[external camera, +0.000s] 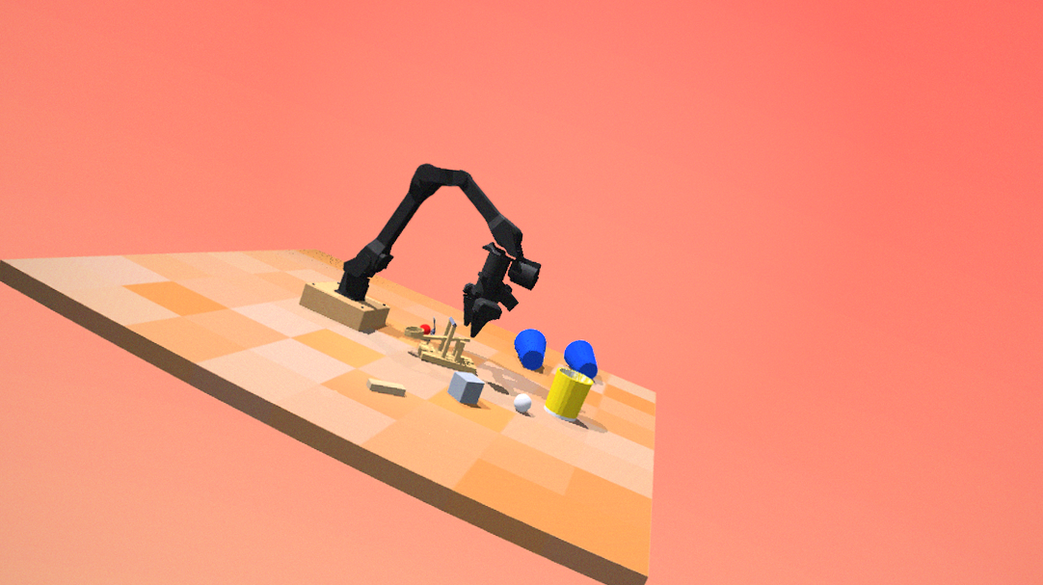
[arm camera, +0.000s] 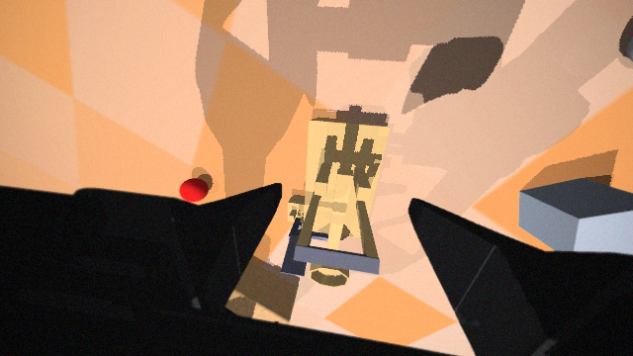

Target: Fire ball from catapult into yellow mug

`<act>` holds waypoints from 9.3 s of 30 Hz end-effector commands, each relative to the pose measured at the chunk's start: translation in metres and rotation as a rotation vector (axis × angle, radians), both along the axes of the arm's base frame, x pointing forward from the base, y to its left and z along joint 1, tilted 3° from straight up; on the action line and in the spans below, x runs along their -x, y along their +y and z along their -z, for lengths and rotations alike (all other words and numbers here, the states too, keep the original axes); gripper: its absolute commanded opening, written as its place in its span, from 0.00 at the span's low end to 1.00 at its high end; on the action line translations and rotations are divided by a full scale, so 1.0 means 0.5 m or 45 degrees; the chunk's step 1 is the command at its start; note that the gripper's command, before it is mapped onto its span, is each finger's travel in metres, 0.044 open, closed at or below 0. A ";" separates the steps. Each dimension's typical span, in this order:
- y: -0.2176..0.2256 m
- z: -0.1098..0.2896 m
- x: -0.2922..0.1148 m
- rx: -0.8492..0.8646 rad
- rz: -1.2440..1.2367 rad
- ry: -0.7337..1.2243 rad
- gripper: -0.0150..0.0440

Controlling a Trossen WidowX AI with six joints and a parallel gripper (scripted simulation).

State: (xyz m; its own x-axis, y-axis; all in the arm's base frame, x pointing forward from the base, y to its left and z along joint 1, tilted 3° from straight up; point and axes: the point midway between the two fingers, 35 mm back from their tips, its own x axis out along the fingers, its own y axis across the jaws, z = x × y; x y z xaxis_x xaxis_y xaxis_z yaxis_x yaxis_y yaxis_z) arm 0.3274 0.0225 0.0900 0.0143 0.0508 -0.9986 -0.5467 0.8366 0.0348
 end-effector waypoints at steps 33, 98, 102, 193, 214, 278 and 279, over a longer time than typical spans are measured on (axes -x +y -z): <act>0.002 0.063 0.000 0.002 0.008 -0.042 1.00; -0.023 0.026 -0.009 -0.018 0.684 -0.008 0.25; -0.026 0.026 -0.010 -0.018 0.687 -0.008 0.25; -0.026 0.067 -0.011 -0.018 0.689 -0.008 1.00; -0.023 0.120 -0.013 -0.021 0.682 -0.011 0.96; -0.026 0.118 -0.013 -0.016 0.686 0.000 0.30; -0.026 0.118 -0.013 -0.016 0.686 0.000 0.34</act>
